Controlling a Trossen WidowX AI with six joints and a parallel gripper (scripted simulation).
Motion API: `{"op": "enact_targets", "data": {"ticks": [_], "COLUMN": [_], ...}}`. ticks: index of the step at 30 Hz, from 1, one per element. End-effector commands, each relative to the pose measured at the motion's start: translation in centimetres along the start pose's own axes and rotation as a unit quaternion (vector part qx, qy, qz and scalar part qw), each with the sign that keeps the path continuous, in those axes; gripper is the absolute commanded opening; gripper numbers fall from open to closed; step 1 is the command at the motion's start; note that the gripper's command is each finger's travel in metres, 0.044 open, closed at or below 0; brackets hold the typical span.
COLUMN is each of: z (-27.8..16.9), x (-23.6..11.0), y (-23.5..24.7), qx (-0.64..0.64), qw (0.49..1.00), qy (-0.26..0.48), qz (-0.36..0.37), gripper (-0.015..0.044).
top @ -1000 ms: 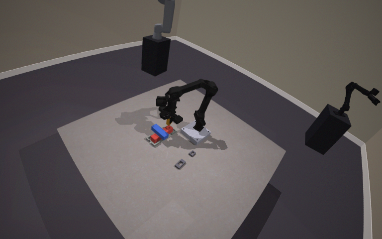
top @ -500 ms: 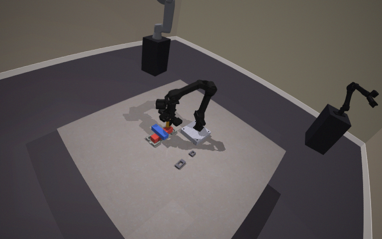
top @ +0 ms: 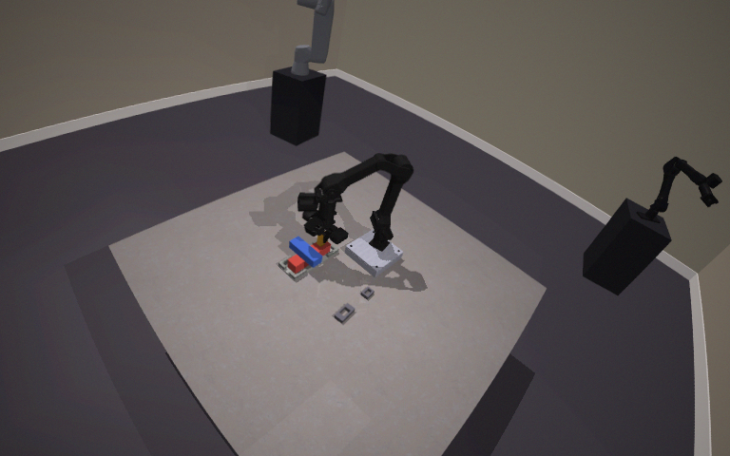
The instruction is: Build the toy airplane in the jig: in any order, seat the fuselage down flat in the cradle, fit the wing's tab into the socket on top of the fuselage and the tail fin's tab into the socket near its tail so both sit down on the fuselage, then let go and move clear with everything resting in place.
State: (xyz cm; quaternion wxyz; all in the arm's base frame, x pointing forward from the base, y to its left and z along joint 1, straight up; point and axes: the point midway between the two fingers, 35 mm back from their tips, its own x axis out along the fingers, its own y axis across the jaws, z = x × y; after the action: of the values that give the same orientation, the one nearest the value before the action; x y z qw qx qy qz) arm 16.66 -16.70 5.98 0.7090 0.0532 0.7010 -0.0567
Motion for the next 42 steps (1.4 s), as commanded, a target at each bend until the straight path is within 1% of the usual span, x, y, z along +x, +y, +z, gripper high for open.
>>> {"op": "enact_targets", "data": {"ticks": [1, 2, 6, 16, 24, 26, 30, 32, 42], "z": [0.0, 0.0, 0.0, 0.0, 0.0, 0.2, 0.2, 0.0, 0.3], "x": [0.0, 0.0, 0.0, 0.0, -0.2, -1.8, -7.3, -8.9, -9.2], "y": [0.0, 0.0, 0.0, 0.0, 0.0, -0.2, -0.1, 0.0, -0.1], "qx": [0.000, 0.000, 0.000, 0.000, 0.000, 0.000, -0.002, -0.002, -0.002], "qw": [1.000, 1.000, 1.000, 1.000, 1.000, 1.000, 1.000, 1.000, 1.000], "qy": [0.000, 0.000, 0.000, 0.000, 0.000, 0.000, -0.001, -0.001, -0.001], "qz": [0.000, 0.000, 0.000, 0.000, 0.000, -0.001, -0.002, -0.002, -0.002], "gripper": [0.0025, 0.0000, 0.0000, 0.0260, 0.0260, 0.0260, 0.0260, 0.0260, 0.0260]}}
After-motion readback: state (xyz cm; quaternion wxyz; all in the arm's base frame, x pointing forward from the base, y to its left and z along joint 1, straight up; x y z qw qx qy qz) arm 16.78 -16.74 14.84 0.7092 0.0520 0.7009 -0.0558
